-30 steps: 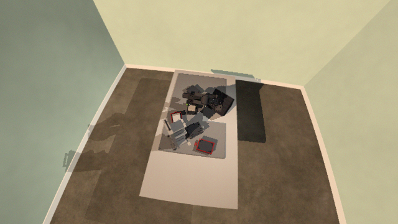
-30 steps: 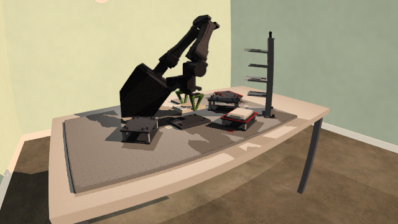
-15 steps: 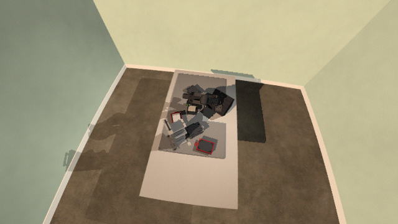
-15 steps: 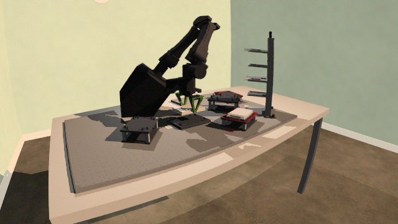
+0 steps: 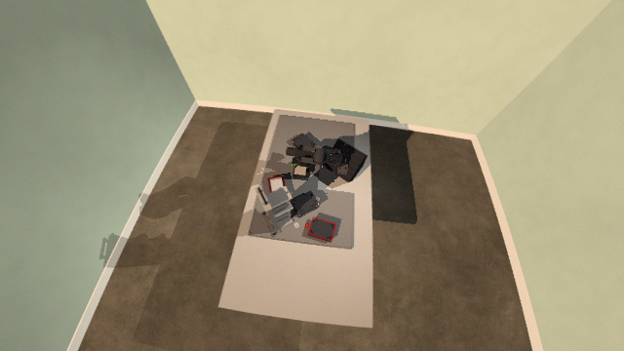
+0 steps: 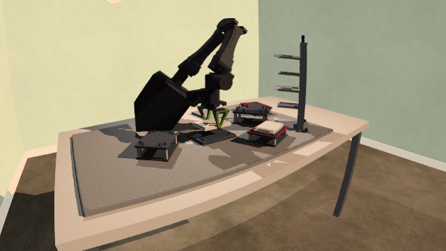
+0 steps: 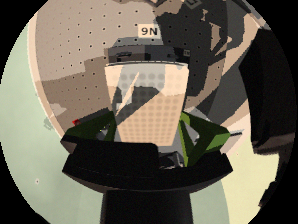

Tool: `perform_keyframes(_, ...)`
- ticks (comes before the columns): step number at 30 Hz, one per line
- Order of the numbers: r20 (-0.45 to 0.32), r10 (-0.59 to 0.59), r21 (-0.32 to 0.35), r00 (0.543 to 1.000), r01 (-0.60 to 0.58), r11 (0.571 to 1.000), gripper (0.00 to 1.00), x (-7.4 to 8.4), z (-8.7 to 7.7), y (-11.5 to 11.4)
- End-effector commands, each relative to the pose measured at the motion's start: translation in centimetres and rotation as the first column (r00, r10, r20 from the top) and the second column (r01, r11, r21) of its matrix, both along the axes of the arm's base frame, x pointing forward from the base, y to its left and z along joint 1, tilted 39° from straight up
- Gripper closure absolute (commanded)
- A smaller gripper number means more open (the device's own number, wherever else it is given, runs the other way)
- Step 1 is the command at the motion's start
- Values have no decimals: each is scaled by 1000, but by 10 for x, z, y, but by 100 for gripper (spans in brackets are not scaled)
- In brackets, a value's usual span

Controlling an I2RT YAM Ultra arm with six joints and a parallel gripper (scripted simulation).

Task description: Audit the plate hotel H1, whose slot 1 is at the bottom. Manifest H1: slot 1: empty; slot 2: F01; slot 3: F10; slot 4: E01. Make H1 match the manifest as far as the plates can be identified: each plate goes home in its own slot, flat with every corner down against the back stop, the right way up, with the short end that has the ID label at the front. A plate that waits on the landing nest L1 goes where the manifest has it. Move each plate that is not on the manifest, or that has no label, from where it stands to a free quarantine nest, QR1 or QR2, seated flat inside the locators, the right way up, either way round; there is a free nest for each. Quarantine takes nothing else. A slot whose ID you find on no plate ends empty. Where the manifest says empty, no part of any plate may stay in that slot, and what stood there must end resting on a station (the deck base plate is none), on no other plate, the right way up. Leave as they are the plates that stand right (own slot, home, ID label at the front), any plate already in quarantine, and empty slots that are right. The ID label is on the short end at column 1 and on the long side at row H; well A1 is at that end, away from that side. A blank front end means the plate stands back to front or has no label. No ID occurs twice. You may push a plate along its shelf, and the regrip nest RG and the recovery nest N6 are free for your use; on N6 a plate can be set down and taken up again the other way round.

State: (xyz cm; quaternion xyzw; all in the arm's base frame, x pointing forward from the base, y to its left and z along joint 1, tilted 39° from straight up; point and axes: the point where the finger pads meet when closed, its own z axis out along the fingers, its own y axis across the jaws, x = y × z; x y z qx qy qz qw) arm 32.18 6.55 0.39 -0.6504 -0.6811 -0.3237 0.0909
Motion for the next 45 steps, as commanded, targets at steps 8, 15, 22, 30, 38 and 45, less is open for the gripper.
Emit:
perform_keyframes(8, -23, -24, -13, 999, 24, 1000, 14, -3, -16, -2)
perform_keyframes(15, -15, -22, -14, 1000, 22, 1000, 14, 1, -16, 0)
perform_keyframes(22, -26, -21, -13, 999, 21, 1000, 14, -3, -22, 4)
perform_keyframes(30, -30, -29, -13, 999, 29, 1000, 14, -1, -26, 3)
perform_keyframes(38, -30, -23, -13, 999, 22, 1000, 14, -1, -31, 8)
perform_keyframes(45, -30, -22, -13, 999, 22, 1000, 14, -1, -34, 10)
